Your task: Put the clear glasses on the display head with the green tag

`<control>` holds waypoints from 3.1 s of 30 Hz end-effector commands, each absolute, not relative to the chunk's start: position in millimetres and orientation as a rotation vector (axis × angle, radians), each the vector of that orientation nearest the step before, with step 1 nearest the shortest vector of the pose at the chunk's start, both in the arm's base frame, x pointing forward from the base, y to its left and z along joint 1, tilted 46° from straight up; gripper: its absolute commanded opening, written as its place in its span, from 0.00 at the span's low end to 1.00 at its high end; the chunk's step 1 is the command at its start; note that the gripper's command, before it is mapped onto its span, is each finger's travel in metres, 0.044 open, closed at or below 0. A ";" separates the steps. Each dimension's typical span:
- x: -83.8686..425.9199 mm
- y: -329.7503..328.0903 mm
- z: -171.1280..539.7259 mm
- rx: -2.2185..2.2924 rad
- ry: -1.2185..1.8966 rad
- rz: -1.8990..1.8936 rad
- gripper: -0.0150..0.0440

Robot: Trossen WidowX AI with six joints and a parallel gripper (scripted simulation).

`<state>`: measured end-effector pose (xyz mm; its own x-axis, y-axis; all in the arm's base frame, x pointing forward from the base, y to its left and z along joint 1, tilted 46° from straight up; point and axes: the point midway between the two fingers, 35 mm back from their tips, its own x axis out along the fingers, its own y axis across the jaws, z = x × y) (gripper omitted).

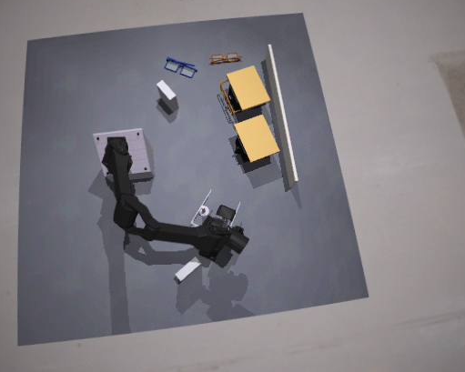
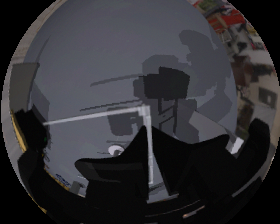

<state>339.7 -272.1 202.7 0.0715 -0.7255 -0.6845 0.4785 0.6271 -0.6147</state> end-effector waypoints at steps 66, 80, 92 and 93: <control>329.7 -227.4 243.3 -0.249 1.182 -0.915 0.25; 356.4 -178.5 207.6 -0.165 1.123 -0.926 0.25; 375.7 -104.3 158.9 -0.055 1.039 -0.944 0.25; 376.3 -98.0 155.0 -0.047 1.032 -0.945 0.25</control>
<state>374.4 -117.8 170.0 0.1634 -0.6875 -0.7076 0.6302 0.6246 -0.4613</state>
